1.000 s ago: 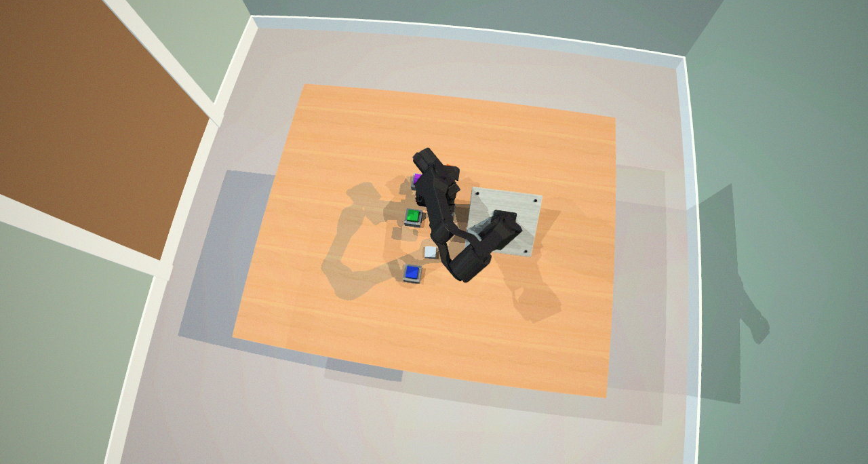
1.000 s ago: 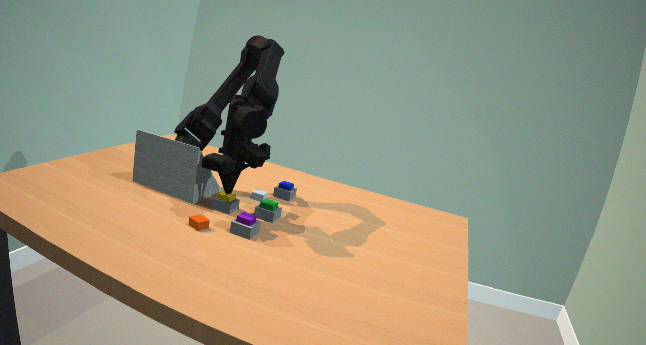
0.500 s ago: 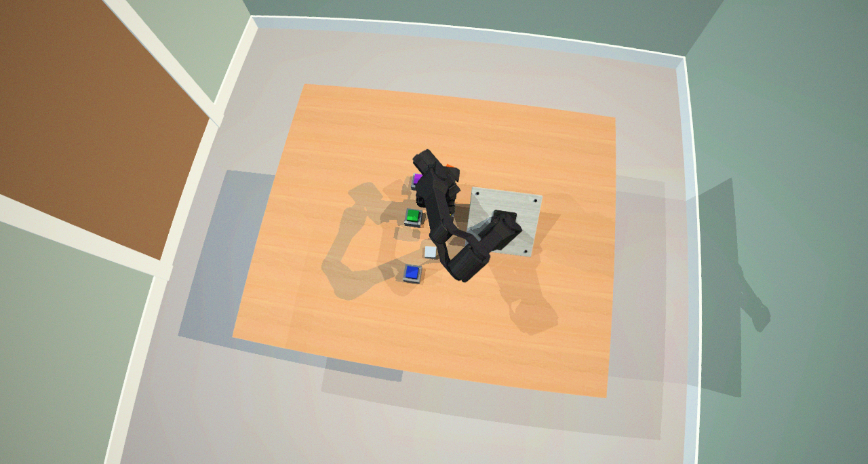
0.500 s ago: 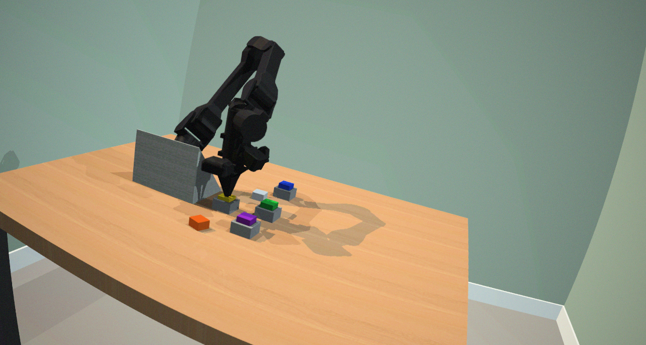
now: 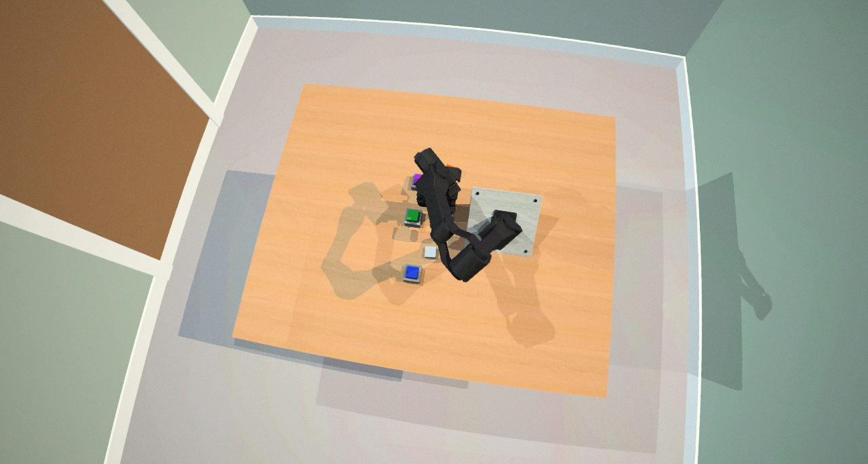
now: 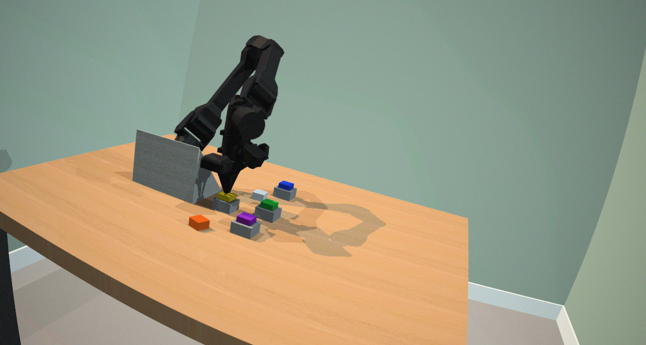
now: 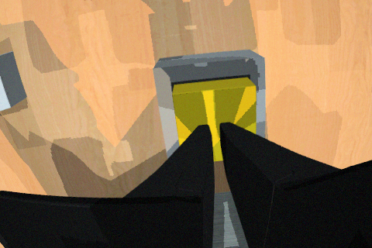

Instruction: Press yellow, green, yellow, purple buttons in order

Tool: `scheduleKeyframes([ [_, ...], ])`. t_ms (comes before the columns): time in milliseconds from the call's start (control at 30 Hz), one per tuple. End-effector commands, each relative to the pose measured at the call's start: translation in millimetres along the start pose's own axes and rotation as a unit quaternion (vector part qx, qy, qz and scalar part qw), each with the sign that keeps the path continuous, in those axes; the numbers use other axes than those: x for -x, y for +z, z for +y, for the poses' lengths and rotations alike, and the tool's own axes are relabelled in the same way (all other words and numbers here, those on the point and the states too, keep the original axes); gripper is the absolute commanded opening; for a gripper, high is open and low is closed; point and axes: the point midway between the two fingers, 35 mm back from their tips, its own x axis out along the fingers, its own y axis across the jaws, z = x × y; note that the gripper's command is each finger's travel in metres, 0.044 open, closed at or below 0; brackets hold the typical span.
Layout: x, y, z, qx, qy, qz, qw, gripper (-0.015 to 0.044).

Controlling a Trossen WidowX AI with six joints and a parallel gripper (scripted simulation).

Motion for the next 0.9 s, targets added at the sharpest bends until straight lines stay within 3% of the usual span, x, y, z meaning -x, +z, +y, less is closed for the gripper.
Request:
scheduleKeyframes([
  [0, 23.8, 1.1, -1.1, 0.003, -0.004, -0.004, 1.0, 0.002],
  [167, 31.5, 1.9, -1.6, 0.003, -0.005, -0.004, 1.0, 0.002],
  [333, 83.6, 0.8, -1.1, 0.003, -0.005, -0.003, 1.0, 0.002],
  [533, 86.0, 3.2, -0.6, 0.003, -0.005, -0.003, 1.0, 0.002],
  [733, 87.5, 86.0, 28.7, 0.004, -0.006, -0.005, 1.0, 0.002],
  [867, 86.2, 96.1, 34.7, 0.005, -0.004, -0.005, 1.0, 0.002],
])
